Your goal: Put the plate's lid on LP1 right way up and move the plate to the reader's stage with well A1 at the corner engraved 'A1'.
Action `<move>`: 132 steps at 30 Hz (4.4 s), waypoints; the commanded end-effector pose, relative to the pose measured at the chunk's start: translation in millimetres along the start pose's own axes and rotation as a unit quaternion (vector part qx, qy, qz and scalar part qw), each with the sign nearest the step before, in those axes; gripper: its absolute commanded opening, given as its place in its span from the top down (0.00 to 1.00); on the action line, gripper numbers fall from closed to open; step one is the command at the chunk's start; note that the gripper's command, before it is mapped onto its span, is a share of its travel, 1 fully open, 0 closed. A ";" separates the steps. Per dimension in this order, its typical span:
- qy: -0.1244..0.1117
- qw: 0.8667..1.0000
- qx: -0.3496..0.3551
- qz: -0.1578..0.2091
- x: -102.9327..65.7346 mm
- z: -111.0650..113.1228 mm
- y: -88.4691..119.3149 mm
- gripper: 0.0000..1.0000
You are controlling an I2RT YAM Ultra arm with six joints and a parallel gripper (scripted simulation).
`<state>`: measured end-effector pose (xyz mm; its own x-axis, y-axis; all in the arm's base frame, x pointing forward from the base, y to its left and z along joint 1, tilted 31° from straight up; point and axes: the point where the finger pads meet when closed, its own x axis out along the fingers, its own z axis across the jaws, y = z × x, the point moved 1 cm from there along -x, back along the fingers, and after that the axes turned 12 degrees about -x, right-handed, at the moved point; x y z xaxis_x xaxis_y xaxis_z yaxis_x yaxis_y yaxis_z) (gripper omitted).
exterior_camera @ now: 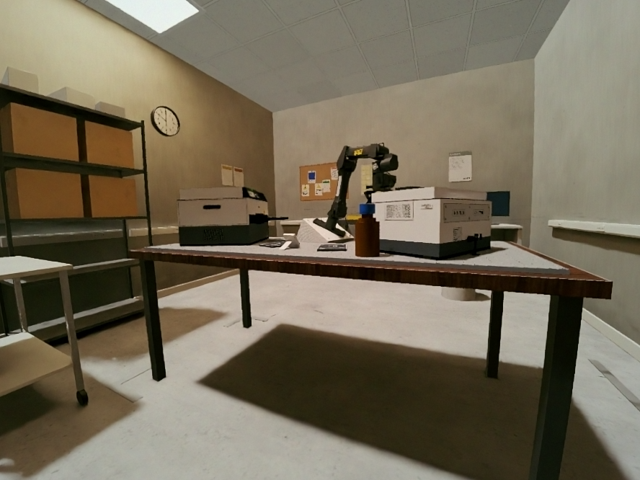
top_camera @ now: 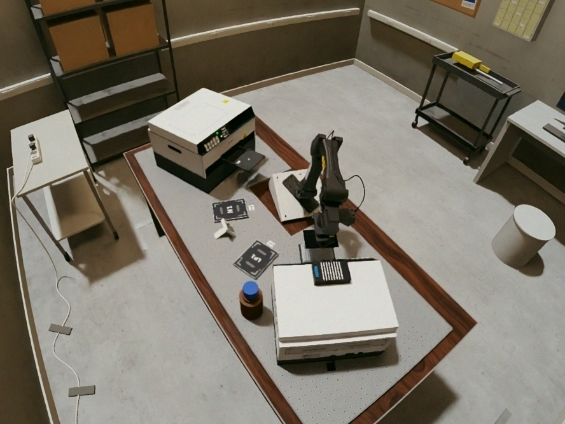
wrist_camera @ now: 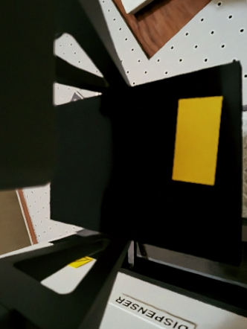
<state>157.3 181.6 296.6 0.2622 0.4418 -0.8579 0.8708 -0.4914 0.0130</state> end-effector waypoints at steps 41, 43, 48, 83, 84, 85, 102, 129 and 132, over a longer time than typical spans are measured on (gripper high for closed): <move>0.009 0.990 0.137 0.007 0.1 -6.7 36.5 0.15; 0.001 0.988 0.153 0.006 9.2 -9.2 43.7 0.15; -0.015 0.984 0.180 0.002 24.3 -0.8 52.3 0.15; 0.004 0.940 0.340 0.011 17.1 -2.9 77.6 0.15; -0.002 0.938 0.348 0.011 24.9 -4.1 84.3 0.15; -0.003 0.935 0.353 0.011 29.4 -5.0 89.2 0.15; 0.000 0.902 0.432 0.013 34.5 6.4 108.1 0.15; 0.001 0.830 0.558 0.013 43.2 17.1 138.0 0.15; 0.009 0.822 0.569 0.015 38.4 12.5 139.7 0.15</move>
<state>280.6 121.6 240.4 0.2330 0.3965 -0.8880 -0.0577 -0.9058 -0.4197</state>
